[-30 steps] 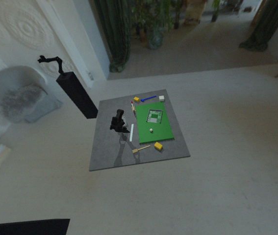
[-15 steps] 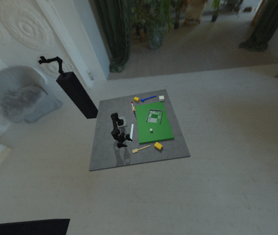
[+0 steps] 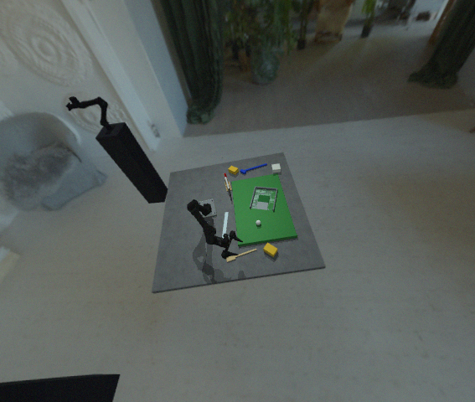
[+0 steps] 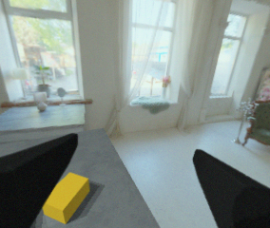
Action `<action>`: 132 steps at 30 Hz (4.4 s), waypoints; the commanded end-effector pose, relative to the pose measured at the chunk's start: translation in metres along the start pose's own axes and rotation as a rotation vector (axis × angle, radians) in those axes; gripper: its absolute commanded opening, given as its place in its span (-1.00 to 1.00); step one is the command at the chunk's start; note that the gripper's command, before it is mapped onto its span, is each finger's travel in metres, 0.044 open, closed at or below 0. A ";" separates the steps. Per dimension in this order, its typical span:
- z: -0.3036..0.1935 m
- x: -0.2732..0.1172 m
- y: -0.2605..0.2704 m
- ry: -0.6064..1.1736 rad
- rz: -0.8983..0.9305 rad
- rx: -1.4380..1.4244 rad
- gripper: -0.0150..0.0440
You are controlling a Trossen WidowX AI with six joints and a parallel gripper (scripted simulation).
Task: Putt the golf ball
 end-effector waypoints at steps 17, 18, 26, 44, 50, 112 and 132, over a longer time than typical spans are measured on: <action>-0.158 0.071 0.203 0.504 0.457 0.259 1.00; -0.164 0.070 0.217 0.533 0.487 0.252 1.00; -0.207 0.041 0.328 0.764 0.732 0.146 1.00; -0.265 -0.155 0.505 1.165 1.332 -0.650 1.00; -0.278 -0.241 0.518 1.163 1.518 -1.177 1.00; -0.348 -0.272 0.503 1.127 1.569 -1.427 0.11; -0.319 -0.271 0.515 1.126 1.571 -1.424 -0.49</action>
Point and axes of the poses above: the point midway between the two fingers, 35 mm back from their tips, its own x axis out along the fingers, its own y axis across the jaws, z = x × y, the point moved 4 cm from there along -x, back along the fingers, and after that the axes turned 12 degrees about x, right-handed, at the moved point
